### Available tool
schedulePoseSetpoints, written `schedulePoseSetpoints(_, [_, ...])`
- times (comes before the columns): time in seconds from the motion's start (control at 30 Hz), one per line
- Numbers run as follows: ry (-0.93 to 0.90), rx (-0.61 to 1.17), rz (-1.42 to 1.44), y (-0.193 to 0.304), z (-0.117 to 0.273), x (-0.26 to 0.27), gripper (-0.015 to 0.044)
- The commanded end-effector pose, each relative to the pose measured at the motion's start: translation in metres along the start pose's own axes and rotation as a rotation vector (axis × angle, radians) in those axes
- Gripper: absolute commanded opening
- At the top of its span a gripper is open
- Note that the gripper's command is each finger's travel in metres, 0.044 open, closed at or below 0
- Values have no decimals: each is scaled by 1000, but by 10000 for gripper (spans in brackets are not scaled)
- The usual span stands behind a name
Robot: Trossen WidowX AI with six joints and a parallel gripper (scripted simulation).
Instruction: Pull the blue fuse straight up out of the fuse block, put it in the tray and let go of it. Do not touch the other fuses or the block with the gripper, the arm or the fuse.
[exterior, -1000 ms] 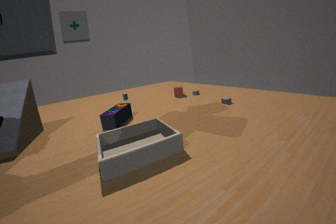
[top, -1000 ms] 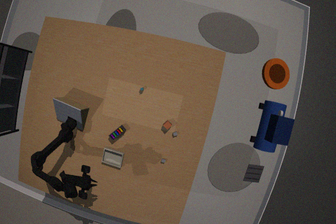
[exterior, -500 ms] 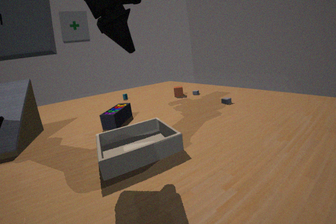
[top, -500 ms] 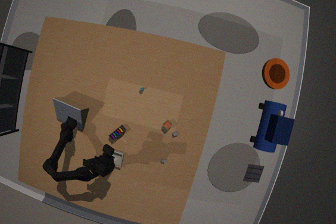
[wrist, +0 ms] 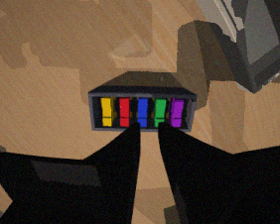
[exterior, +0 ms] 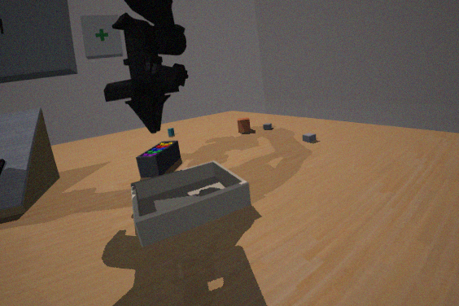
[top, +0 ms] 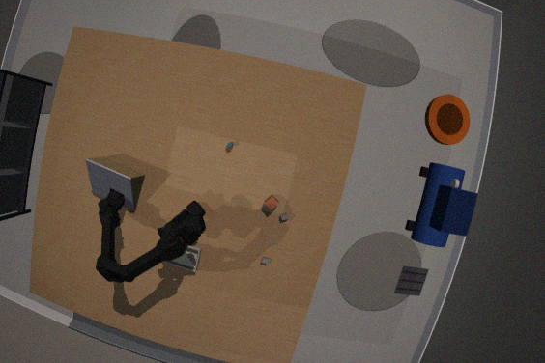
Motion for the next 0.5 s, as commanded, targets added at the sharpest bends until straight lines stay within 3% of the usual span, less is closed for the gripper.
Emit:
schedulePoseSetpoints(0.0, [7, 10, -34, 2, -1, 2, 64])
schedulePoseSetpoints(0.47, [7, 10, -34, 2, -12, 3, 64])
Point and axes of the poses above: the point midway between the two fingers, 35 mm back from their tips, its own z axis back along the fingers, its own x axis across the jaws, y = z × x, the point moved 8 cm from there along z, back along the fingers, and after that the axes turned 2 degrees about z, right-handed, at the moved point
